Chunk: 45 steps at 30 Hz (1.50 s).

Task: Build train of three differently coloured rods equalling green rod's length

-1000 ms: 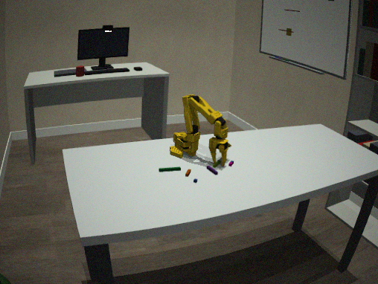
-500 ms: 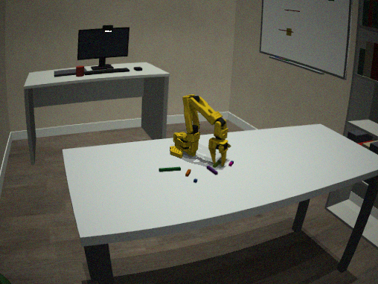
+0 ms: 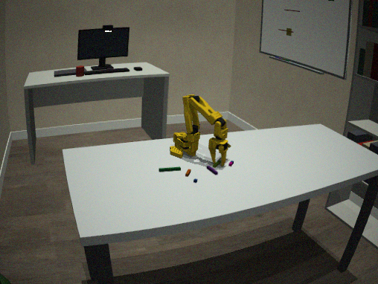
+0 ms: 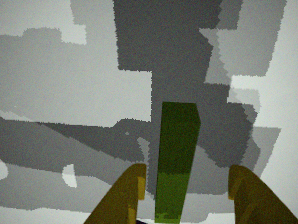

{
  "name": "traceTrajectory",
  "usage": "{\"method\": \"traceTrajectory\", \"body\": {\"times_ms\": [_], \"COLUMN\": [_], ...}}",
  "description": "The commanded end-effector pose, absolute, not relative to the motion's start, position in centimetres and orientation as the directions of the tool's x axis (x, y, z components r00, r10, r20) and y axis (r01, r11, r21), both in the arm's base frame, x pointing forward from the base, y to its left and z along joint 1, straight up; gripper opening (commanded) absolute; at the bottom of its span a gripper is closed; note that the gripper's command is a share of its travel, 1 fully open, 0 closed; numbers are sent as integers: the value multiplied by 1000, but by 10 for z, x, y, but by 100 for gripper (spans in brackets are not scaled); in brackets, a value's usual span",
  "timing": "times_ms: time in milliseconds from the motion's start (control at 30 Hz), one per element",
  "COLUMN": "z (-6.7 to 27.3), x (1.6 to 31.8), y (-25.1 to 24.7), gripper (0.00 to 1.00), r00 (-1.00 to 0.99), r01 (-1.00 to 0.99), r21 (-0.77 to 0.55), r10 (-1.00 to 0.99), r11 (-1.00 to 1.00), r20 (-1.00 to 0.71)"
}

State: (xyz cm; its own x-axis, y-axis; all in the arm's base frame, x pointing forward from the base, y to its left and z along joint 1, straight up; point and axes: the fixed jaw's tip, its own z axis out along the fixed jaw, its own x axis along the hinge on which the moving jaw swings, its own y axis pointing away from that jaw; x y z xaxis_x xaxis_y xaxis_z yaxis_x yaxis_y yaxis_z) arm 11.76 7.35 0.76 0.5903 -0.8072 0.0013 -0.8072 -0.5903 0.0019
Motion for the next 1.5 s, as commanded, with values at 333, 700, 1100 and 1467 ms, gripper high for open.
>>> {"method": "traceTrajectory", "body": {"times_ms": [333,700,1100,1467], "z": [16,16,16,16], "x": [129,129,129,129], "y": [80,80,80,80], "gripper": [12,5,0,0], "r00": [590,590,590,590], "r01": [-805,-805,-805,-805], "r21": [-77,-77,-77,-77], "r10": [-808,-808,-808,-808], "r11": [-588,-588,-588,-588], "r20": [5,5,5,5]}}
